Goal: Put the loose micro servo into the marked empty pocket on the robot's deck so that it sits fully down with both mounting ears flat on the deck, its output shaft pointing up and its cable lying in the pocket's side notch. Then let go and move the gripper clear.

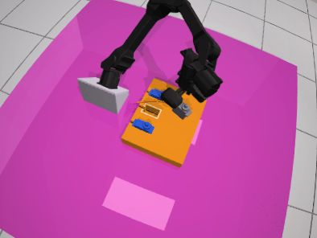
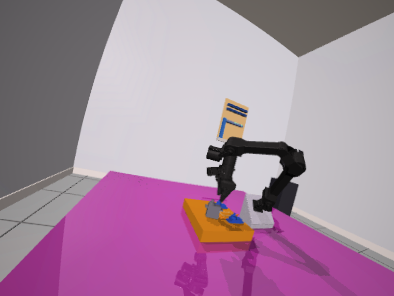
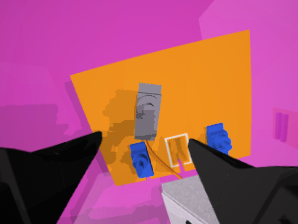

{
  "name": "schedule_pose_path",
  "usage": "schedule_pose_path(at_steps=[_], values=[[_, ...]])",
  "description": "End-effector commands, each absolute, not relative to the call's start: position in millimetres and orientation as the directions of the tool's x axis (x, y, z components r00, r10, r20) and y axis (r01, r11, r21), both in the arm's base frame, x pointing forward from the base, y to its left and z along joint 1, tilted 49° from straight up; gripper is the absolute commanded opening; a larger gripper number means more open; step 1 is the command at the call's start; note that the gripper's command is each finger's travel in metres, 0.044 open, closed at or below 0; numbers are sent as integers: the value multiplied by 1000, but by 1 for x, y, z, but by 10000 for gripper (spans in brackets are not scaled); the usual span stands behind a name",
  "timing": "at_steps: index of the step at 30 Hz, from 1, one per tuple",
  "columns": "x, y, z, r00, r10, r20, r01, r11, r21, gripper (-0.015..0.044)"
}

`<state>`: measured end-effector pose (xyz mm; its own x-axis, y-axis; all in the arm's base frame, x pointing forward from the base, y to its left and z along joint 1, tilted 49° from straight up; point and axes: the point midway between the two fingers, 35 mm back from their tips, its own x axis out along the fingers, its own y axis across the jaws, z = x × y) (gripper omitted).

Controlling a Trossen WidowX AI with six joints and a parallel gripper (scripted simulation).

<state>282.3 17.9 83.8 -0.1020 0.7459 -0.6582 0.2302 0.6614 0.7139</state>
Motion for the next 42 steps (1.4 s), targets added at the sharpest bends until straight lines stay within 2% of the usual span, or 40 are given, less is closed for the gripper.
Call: schedule_pose_path(at_steps=[1, 22, 33, 40, 42], values=[[280, 28, 75, -111, 746, -656, 238, 661, 711, 440], [277, 51, 55, -111, 747, -655, 238, 660, 712, 440], [277, 51, 55, -111, 747, -655, 238, 660, 712, 151], [277, 51, 55, -111, 747, -655, 238, 660, 712, 105], [277, 49, 57, -111, 747, -655, 238, 660, 712, 52]])
